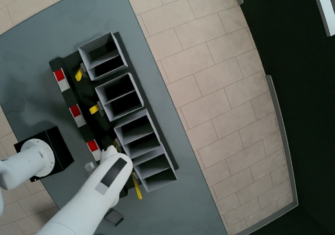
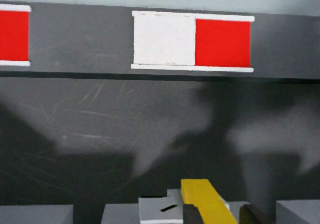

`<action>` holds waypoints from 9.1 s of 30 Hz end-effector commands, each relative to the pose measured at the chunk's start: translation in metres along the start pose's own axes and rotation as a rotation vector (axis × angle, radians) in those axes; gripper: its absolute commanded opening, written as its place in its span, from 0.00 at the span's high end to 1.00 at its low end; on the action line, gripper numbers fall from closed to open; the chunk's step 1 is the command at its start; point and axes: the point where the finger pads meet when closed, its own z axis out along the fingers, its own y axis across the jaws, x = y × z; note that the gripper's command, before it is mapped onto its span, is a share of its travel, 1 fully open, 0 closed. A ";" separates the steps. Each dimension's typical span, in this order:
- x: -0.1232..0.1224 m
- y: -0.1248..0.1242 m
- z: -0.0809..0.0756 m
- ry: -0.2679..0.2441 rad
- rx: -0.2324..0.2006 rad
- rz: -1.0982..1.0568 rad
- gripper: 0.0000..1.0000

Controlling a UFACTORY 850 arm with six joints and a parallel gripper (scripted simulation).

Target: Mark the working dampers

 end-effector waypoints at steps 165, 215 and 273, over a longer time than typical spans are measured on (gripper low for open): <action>-0.001 -0.055 0.016 -0.001 -0.576 -0.001 0.77; -0.001 -0.091 -0.040 -0.001 -0.576 -0.001 0.61; -0.115 0.016 -0.099 -0.005 0.088 0.000 0.61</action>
